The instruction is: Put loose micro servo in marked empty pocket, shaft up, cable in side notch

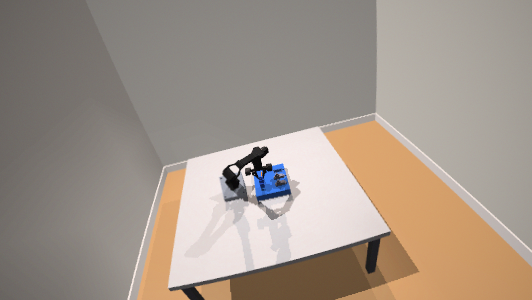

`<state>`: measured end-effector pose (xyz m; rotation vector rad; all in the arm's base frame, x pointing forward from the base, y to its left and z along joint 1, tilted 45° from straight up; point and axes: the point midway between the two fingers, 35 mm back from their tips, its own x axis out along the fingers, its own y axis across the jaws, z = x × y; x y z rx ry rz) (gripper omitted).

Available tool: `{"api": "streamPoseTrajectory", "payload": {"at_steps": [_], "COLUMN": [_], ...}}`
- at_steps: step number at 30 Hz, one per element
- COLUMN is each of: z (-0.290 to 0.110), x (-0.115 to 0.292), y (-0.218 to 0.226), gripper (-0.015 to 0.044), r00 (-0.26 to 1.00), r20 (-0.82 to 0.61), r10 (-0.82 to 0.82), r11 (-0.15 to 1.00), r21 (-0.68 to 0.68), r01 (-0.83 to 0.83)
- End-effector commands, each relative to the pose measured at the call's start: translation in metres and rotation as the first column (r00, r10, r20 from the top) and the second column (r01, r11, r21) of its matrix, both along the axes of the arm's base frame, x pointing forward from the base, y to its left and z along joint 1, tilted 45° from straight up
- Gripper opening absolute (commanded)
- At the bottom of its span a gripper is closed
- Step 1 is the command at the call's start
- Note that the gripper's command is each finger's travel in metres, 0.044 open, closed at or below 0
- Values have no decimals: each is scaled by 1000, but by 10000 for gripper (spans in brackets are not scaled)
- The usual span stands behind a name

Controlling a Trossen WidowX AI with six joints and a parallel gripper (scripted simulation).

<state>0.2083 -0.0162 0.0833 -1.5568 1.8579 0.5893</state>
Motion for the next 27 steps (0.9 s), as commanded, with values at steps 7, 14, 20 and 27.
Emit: {"api": "streamPoseTrajectory", "payload": {"at_steps": [7, 14, 20, 27], "z": [-5, -16, -37, -62], "x": [33, 36, 40, 46], "y": [3, 15, 36, 61], "gripper": [0, 0, 0, 0], "r00": [1000, 1000, 1000, 1000], "r20": [8, 9, 9, 10], "r10": [6, 6, 6, 6], "r11": [1000, 1000, 1000, 1000], "r21": [-1, 0, 2, 3], "r01": [-6, -6, -6, -6]}}
